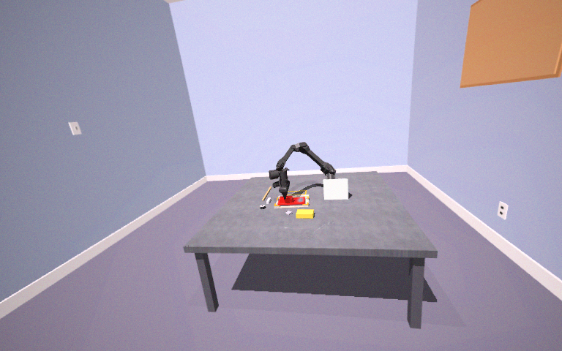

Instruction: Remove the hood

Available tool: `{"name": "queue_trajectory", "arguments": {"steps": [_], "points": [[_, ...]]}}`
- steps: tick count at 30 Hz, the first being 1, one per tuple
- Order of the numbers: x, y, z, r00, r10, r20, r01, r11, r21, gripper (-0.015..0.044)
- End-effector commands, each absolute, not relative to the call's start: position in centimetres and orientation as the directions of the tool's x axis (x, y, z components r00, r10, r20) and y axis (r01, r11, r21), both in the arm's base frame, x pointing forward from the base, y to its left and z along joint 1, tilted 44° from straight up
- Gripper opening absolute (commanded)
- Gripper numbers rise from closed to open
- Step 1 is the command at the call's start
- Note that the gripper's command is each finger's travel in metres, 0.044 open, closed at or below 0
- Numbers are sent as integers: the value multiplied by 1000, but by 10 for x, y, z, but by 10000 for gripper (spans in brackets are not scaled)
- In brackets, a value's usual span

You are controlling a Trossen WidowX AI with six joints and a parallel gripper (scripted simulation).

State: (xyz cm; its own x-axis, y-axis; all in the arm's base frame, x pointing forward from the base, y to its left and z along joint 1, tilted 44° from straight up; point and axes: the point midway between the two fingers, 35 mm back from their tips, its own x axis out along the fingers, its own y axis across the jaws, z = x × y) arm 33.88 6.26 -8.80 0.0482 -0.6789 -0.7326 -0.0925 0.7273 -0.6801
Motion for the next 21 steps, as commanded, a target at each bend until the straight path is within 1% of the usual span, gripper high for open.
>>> {"name": "queue_trajectory", "arguments": {"steps": [1, 21], "points": [[338, 60, -90, 49, -683, -729, -97, 723, -684, 440], [339, 53, -97, 49, -683, -729, -97, 723, -684, 440]]}}
